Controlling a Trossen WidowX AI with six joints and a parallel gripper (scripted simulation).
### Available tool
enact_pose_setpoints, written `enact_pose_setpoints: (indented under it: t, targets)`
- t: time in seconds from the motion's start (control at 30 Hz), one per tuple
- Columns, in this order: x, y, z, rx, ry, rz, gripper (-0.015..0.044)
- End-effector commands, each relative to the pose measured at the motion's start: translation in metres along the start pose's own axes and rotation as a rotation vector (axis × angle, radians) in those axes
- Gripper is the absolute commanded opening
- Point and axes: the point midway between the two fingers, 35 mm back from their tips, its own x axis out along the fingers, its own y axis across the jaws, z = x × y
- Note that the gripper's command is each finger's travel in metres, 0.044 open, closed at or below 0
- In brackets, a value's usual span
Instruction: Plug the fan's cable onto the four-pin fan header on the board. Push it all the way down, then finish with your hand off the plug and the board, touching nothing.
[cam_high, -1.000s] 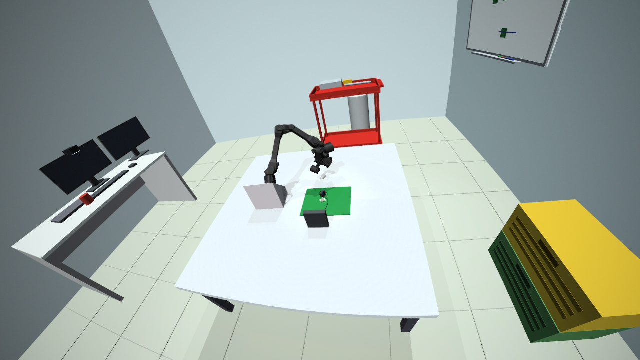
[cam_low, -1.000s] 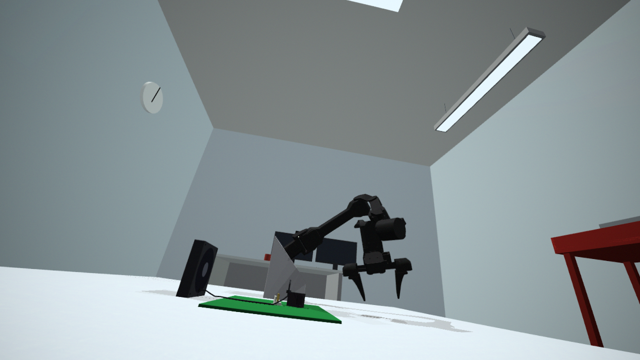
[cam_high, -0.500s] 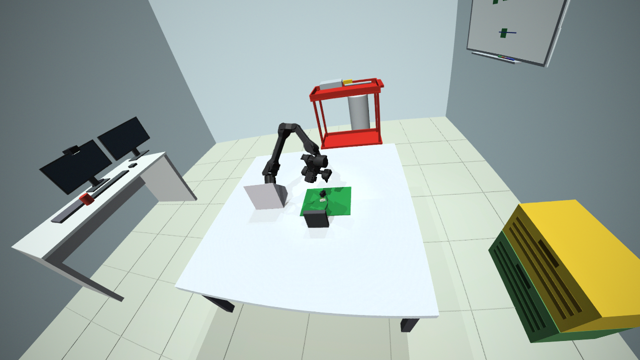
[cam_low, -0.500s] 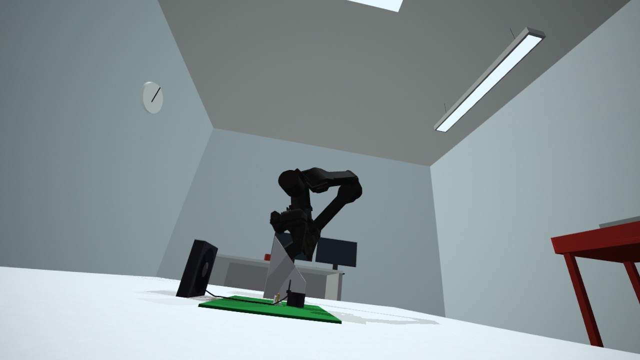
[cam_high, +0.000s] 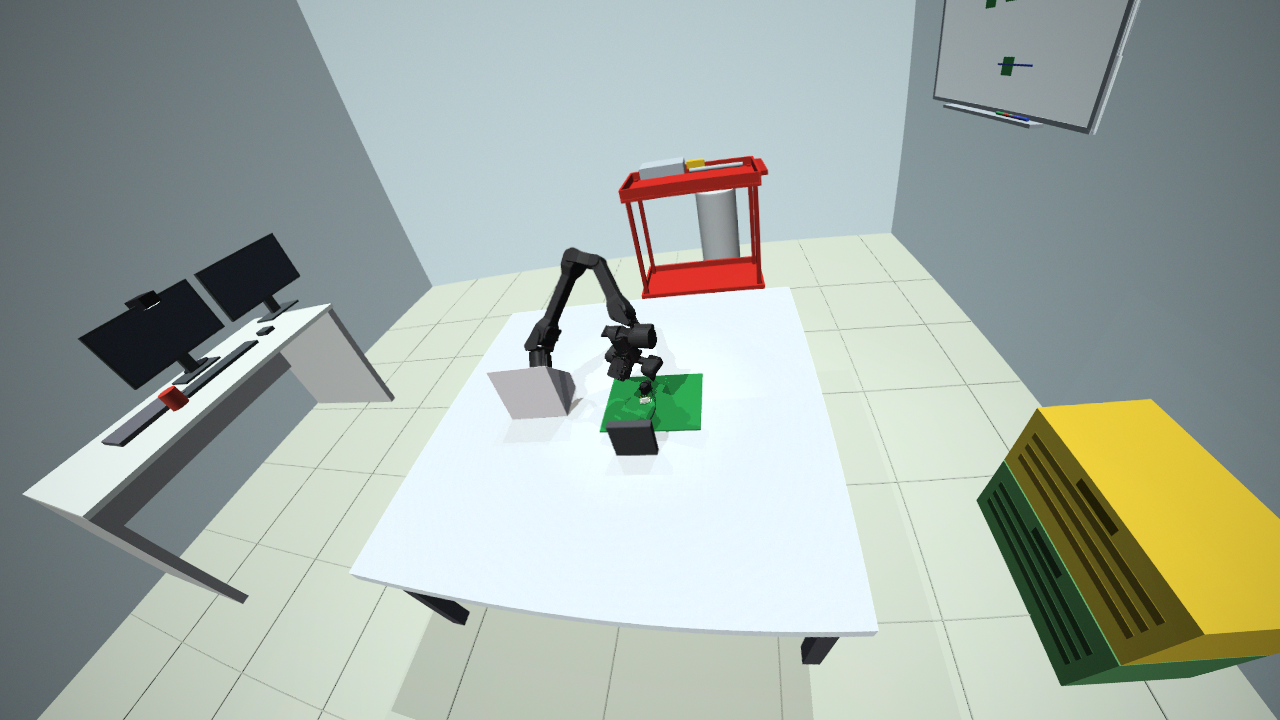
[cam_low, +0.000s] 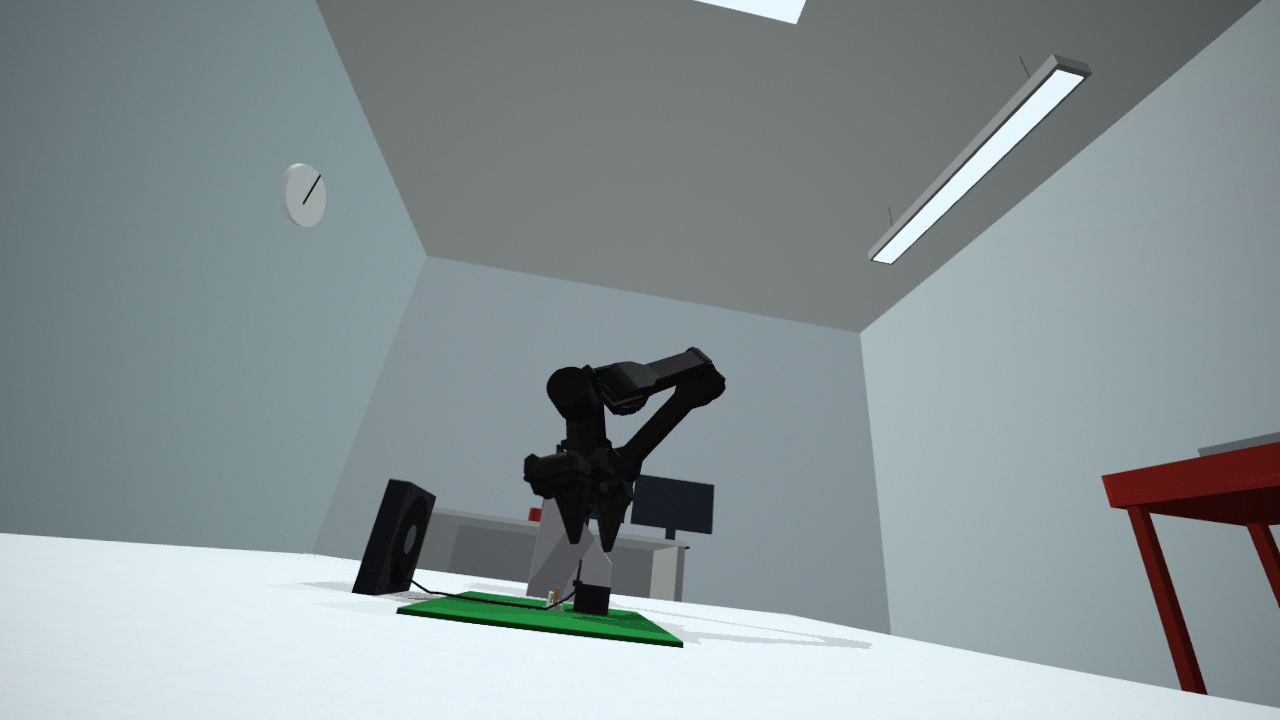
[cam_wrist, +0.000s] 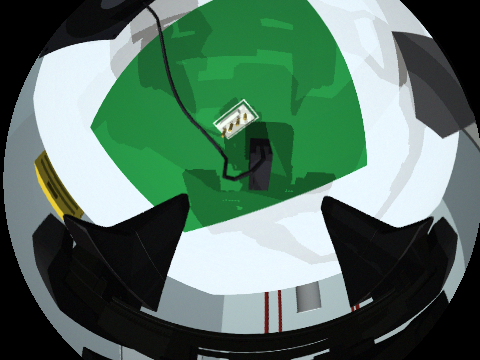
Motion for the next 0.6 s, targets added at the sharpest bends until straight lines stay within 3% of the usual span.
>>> enact_pose_setpoints:
  t: [0.0,0.57]
  targets:
    - [0.015,-0.004,0.004,0.011,0.003,-0.011,0.044]
    - [0.038,-0.004,0.01,0.011,0.002,-0.011,0.044]
